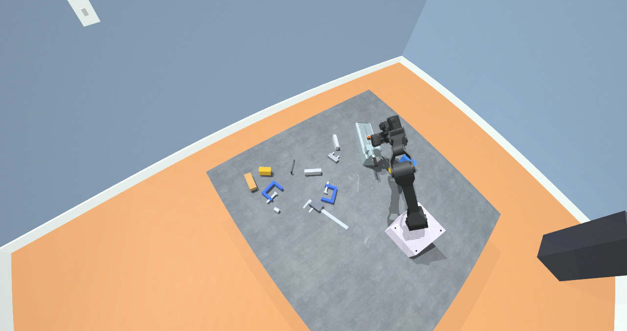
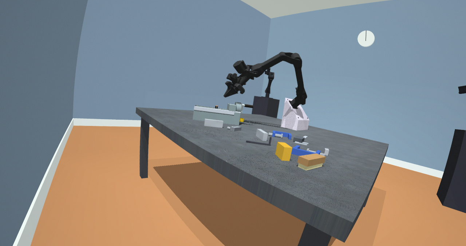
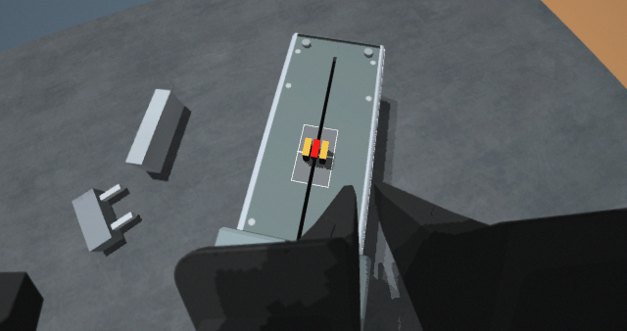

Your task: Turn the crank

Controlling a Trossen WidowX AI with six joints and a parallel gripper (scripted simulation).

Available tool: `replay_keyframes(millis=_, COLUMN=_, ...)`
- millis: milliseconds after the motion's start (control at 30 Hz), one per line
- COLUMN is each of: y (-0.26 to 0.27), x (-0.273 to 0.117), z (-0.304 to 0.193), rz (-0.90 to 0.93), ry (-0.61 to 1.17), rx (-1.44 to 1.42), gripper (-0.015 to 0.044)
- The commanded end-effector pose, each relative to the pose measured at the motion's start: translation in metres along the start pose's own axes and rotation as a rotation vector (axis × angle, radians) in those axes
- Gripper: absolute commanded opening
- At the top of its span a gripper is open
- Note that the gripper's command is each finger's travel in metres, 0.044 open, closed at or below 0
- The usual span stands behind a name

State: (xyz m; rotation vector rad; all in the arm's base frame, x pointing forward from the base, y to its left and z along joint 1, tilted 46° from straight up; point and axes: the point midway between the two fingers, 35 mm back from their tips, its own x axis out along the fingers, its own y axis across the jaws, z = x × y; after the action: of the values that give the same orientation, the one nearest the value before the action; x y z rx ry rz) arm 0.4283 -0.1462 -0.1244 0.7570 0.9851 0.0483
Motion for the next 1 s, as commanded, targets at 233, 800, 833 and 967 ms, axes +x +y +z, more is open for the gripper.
replay_keyframes(millis=233, y=-0.0001, x=0.0, z=0.0, rz=-0.001, ry=0.0, rx=0.0, gripper=0.0315)
replay_keyframes(millis=800, y=-0.0001, x=0.0, z=0.0, rz=-0.001, ry=0.0, rx=0.0, gripper=0.0151)
replay_keyframes(millis=833, y=-0.0001, x=0.0, z=0.0, rz=-0.001, ry=0.0, rx=0.0, gripper=0.0125)
replay_keyframes(millis=967, y=-0.0001, x=0.0, z=0.0, rz=-0.001, ry=0.0, rx=0.0, gripper=0.002)
